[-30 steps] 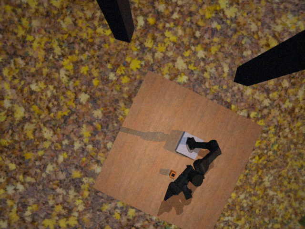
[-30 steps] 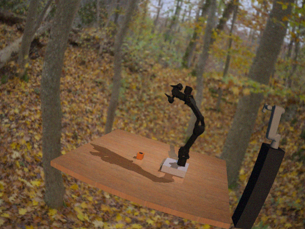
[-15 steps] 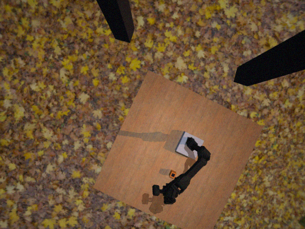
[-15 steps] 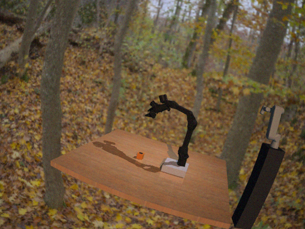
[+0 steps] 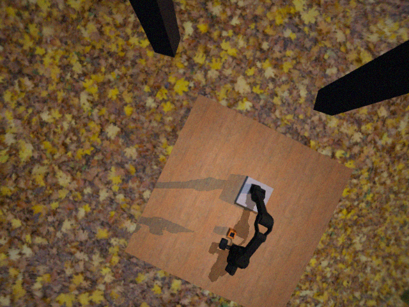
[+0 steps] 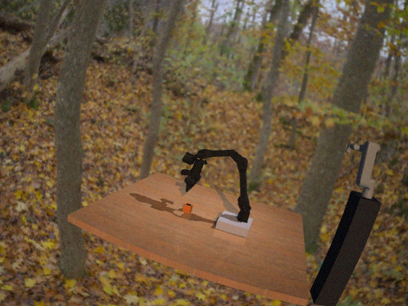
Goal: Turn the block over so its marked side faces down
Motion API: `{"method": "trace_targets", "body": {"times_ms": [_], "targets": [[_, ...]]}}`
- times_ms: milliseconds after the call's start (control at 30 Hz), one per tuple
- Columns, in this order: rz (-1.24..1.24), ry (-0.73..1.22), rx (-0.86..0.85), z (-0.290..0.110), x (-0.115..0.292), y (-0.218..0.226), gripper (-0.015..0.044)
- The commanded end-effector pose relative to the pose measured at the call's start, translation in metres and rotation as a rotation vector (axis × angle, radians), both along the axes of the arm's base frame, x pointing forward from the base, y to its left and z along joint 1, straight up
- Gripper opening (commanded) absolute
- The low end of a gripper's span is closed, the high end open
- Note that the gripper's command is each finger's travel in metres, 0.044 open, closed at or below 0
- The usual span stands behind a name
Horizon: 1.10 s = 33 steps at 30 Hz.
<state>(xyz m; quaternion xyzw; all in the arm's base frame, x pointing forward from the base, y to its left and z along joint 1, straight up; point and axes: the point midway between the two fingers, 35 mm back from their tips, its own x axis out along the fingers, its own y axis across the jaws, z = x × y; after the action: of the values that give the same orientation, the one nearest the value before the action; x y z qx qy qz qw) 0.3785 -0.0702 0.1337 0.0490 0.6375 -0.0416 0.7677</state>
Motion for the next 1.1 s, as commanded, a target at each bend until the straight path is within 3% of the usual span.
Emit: {"method": "trace_targets", "body": {"times_ms": [0,200,333,1067], "targets": [[-0.034,0.145,0.0,-0.029,-0.016,0.016,0.044],[-0.034,0.145,0.0,-0.031,-0.016,0.016,0.044],[-0.034,0.146,0.0,-0.062,-0.016,0.013,0.044],[-0.034,0.146,0.0,-0.091,-0.016,0.011,0.044]]}}
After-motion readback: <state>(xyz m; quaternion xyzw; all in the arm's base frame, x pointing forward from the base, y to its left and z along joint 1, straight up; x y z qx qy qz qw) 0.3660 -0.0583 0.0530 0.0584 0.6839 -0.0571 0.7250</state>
